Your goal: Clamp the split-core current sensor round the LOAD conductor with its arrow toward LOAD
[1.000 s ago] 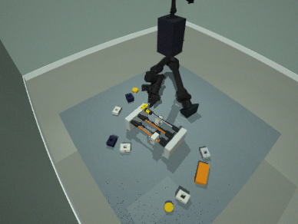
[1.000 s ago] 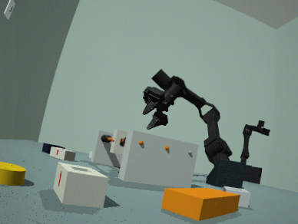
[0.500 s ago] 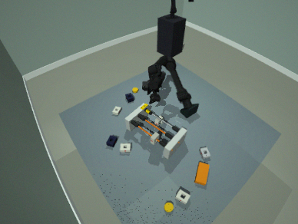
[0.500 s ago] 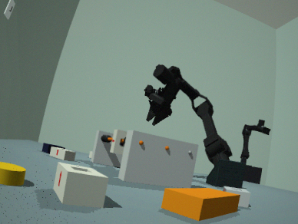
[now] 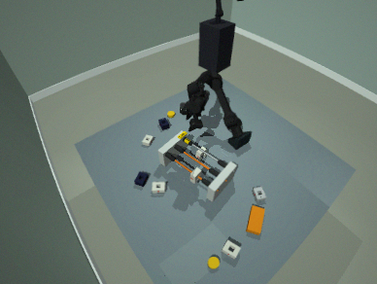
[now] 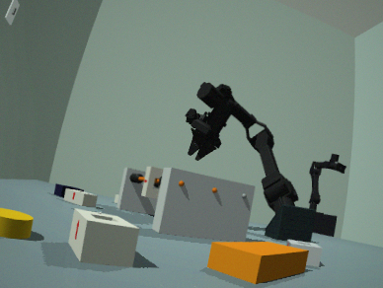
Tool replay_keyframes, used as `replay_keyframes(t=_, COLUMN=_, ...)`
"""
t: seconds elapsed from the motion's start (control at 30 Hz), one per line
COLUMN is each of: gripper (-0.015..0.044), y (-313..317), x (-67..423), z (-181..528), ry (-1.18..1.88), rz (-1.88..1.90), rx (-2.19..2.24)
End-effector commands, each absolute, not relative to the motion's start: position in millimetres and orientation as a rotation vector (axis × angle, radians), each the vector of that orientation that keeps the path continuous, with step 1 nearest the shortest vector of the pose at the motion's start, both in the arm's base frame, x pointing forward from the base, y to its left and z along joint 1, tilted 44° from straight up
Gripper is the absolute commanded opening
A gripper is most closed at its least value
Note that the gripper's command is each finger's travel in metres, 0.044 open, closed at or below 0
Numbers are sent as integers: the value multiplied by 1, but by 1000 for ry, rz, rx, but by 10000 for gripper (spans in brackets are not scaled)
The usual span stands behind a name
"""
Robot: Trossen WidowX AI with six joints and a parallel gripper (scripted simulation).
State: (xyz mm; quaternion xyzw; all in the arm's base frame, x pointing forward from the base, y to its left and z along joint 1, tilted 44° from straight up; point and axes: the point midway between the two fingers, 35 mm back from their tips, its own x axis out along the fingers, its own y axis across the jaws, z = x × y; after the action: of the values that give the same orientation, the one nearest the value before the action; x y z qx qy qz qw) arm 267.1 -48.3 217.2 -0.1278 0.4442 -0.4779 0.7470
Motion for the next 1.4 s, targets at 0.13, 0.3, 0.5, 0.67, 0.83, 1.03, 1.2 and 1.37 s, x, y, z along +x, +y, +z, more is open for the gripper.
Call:
replay_keyframes(t=0.13, gripper=289, y=-37, x=254, z=157, ry=1206, rz=-825, rx=-447)
replay_keyframes(t=0.3, gripper=289, y=-27, x=233, z=100, ry=1395, rz=-561, rx=-604)
replay_keyframes(t=0.5, gripper=289, y=-27, x=232, z=98, ry=1401, rz=-550, rx=-609)
replay_keyframes(t=0.67, gripper=289, y=-31, x=233, z=93, ry=1401, rz=-550, rx=-608)
replay_keyframes(t=0.83, gripper=289, y=-36, x=235, z=87, ry=1401, rz=-549, rx=-608)
replay_keyframes(t=1.03, gripper=289, y=-43, x=236, z=79, ry=1400, rz=-548, rx=-607)
replay_keyframes(t=1.2, gripper=289, y=-49, x=237, z=74, ry=1400, rz=-549, rx=-607)
replay_keyframes(t=1.37, gripper=289, y=-54, x=238, z=68, ry=1399, rz=-549, rx=-608)
